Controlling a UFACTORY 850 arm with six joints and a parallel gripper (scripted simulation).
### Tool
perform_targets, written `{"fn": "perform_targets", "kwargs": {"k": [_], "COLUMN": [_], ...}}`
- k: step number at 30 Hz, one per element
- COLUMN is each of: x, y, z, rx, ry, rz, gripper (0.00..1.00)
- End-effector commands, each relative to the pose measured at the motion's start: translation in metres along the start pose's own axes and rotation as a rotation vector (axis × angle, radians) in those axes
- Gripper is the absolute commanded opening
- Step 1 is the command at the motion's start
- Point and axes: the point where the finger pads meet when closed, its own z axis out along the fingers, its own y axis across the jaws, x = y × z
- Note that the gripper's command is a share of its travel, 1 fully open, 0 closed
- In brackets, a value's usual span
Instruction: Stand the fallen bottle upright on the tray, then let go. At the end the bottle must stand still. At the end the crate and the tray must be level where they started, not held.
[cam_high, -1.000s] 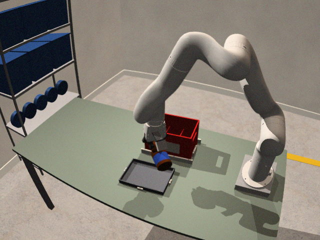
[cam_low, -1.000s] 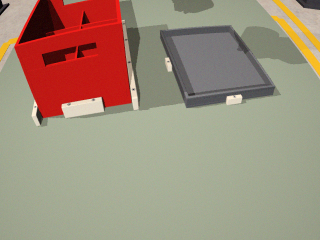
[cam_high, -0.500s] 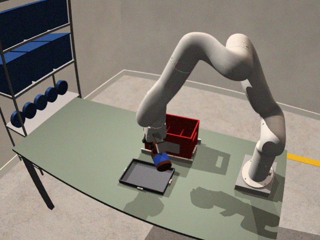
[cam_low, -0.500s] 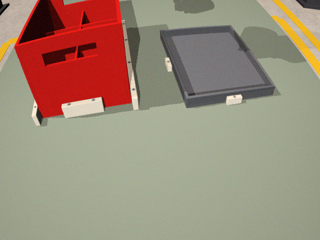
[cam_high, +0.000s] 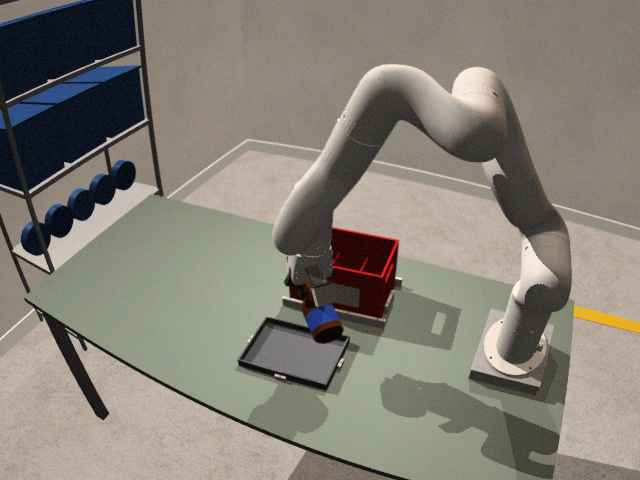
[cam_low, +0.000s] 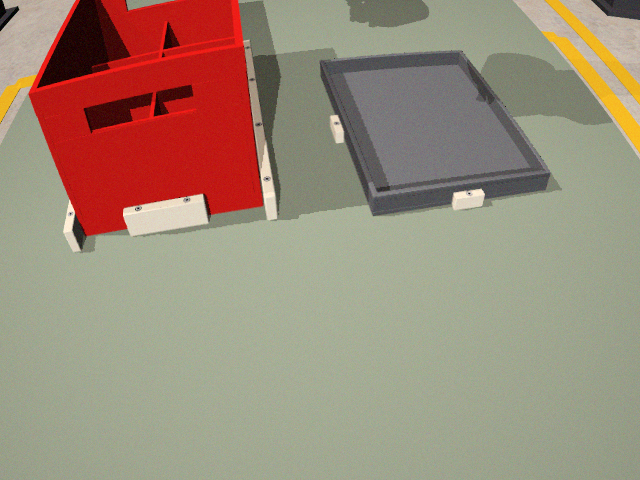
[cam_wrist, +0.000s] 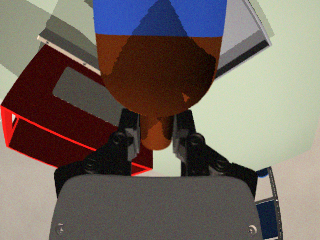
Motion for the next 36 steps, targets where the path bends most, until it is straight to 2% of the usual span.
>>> {"fn": "perform_targets", "kwargs": {"k": [1,16,29,36], "x": [-0.0006,-0.0016,-0.0019,-0.001], "y": [0.0007,-0.0026,-0.003,-0.0012], "z": [-0.0008,-0.0005,-0.0012,-0.0017], "rx": [-0.002,0.014,0.016,0.007], "ry": [-0.002,-0.043,-0.135,-0.159], "rz": [0.0,0.003,0.003,0.002], "gripper": [0.0,0.0,0.0,0.0]}}
